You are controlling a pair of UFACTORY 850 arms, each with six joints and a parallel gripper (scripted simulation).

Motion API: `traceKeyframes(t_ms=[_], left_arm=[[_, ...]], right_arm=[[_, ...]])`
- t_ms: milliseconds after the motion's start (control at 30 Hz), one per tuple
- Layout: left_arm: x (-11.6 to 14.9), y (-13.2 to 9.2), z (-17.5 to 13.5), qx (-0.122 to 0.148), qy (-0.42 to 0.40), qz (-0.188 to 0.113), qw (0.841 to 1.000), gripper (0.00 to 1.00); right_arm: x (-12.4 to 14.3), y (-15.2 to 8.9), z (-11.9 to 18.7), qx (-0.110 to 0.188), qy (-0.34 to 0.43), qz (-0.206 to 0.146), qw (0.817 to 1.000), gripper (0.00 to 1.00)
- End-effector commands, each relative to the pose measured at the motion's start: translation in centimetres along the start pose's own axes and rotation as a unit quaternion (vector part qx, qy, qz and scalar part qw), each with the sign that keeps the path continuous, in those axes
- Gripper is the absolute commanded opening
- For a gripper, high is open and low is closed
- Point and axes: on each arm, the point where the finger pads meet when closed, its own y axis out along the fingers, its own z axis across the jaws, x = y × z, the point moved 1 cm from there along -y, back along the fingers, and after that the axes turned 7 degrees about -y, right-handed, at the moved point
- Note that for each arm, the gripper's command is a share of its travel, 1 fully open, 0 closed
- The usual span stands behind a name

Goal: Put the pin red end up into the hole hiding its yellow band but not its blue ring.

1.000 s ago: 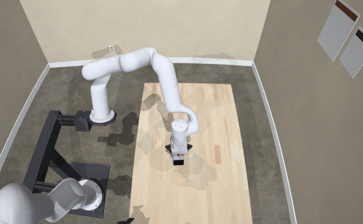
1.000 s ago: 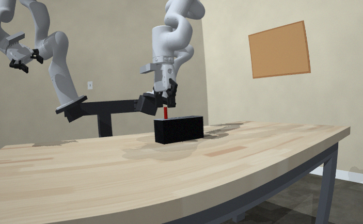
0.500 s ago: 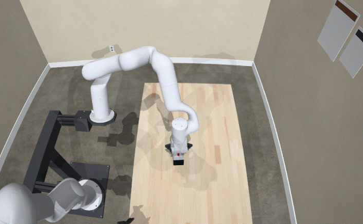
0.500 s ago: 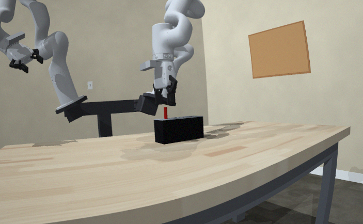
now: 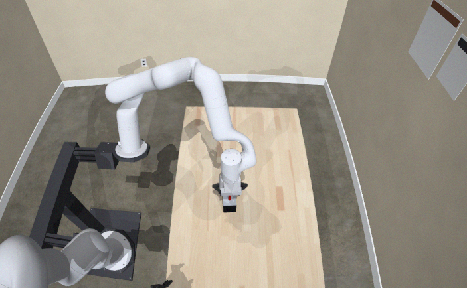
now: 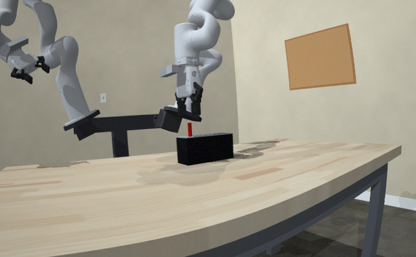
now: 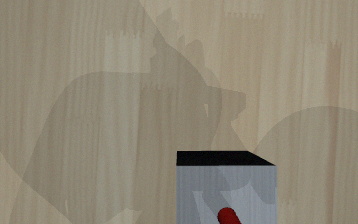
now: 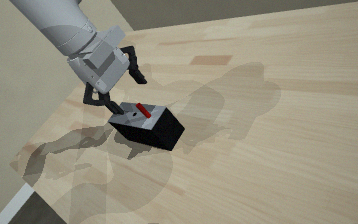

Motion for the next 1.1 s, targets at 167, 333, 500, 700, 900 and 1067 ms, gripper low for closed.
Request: traceKeyframes(t_ms=[167, 333, 500, 700, 900, 1067], left_arm=[[0.0, -5.2, 0.0, -0.001, 0.000, 0.001, 1.000, 1.00], [0.0, -5.2, 0.0, -0.001, 0.000, 0.001, 1.000, 1.00], [0.0, -5.2, 0.0, -0.001, 0.000, 0.001, 1.000, 1.00], [0.0, -5.2, 0.0, -0.001, 0.000, 0.000, 1.000, 1.00], [0.0, -5.2, 0.0, -0.001, 0.000, 0.000, 1.000, 1.00], [0.0, -5.2, 0.0, -0.001, 0.000, 0.000, 1.000, 1.00]], right_arm=[[-0.1, 0.0, 0.0, 0.000, -0.001, 0.000, 1.000, 1.00], [-0.1, 0.0, 0.0, 0.000, -0.001, 0.000, 1.000, 1.00], [-0.1, 0.0, 0.0, 0.000, -0.001, 0.000, 1.000, 1.00], [-0.1, 0.0, 0.0, 0.000, -0.001, 0.000, 1.000, 1.00], [-0.1, 0.0, 0.0, 0.000, -0.001, 0.000, 1.000, 1.00], [-0.1, 0.0, 0.0, 0.000, -0.001, 0.000, 1.000, 1.00]])
